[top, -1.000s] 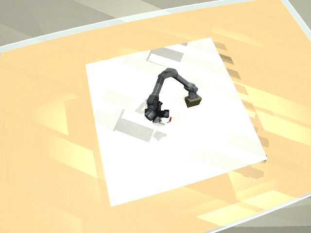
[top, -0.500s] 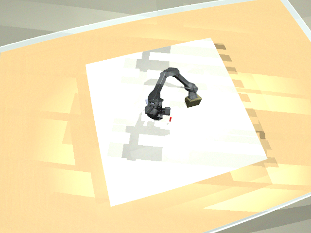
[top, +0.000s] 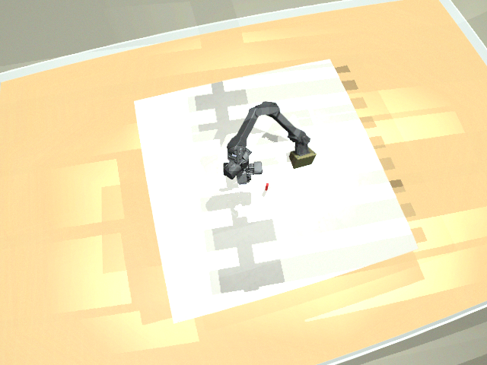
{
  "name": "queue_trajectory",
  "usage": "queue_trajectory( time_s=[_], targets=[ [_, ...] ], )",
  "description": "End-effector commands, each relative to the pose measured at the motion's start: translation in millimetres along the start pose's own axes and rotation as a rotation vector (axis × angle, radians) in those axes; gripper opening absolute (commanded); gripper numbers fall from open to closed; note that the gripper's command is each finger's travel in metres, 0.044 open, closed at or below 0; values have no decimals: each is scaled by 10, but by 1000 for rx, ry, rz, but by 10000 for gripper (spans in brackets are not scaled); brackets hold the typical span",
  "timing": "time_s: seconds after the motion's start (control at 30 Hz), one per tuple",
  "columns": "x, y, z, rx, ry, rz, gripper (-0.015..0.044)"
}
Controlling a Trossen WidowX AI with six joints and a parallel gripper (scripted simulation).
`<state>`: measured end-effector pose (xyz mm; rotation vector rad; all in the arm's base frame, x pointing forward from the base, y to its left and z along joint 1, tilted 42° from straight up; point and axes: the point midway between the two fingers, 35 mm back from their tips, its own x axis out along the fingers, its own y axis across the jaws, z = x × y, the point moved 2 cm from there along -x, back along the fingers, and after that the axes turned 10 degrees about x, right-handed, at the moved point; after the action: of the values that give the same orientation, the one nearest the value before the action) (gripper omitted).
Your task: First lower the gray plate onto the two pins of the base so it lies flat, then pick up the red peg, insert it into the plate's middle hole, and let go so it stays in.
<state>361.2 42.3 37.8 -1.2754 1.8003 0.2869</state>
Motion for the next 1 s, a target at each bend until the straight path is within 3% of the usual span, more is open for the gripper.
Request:
queue_trajectory(
  time_s=[0.0, 0.97],
  targets=[
    [57, -53, -88, -29, 4, -2, 0],
    [474, -424, -851, -253, 15, -7, 0]
  ],
)
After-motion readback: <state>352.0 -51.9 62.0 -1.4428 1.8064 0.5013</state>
